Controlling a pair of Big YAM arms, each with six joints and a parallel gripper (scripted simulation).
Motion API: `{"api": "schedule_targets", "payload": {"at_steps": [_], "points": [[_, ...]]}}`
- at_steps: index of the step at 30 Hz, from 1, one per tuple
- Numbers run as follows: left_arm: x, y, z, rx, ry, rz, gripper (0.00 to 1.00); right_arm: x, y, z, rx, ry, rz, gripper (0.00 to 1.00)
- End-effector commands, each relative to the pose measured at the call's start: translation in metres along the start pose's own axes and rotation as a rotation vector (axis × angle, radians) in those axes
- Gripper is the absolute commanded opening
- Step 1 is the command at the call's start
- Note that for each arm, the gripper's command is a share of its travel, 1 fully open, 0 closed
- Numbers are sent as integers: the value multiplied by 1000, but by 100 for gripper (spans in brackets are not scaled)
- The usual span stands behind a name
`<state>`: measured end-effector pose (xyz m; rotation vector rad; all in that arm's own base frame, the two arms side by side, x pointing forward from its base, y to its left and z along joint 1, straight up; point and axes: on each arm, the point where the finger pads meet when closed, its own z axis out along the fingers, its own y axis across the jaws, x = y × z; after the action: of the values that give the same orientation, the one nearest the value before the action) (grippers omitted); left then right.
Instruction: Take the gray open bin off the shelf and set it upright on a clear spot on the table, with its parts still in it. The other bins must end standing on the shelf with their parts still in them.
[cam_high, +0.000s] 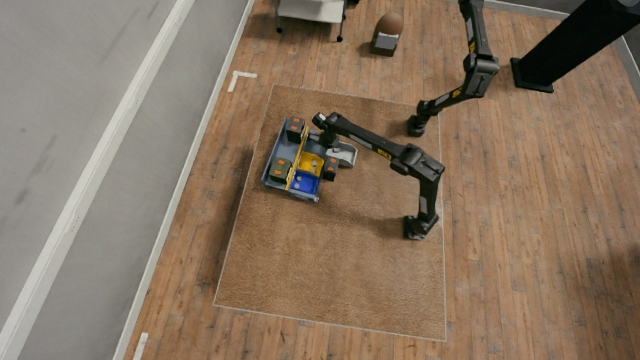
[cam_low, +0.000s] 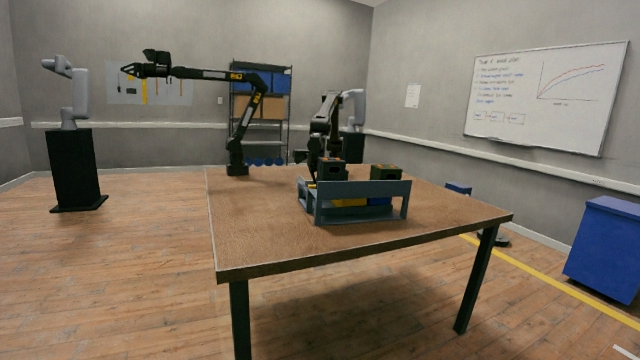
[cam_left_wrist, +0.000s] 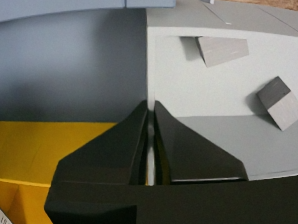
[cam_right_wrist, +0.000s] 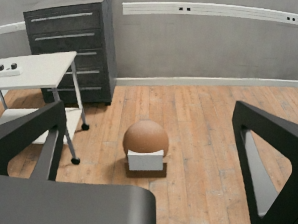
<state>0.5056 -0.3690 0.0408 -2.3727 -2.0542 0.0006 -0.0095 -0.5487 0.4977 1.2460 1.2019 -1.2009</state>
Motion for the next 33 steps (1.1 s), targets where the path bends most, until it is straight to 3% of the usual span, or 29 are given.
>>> {"api": "schedule_targets", "payload": {"at_steps": [1,33], "points": [[-13,10,-23,-34,-24,7,1,-3,-4,-4,6,-20,-17,100],[-13,10,-40,-55,-36,7,0,-3,-4,-4,6,-20,-17,100]]}}
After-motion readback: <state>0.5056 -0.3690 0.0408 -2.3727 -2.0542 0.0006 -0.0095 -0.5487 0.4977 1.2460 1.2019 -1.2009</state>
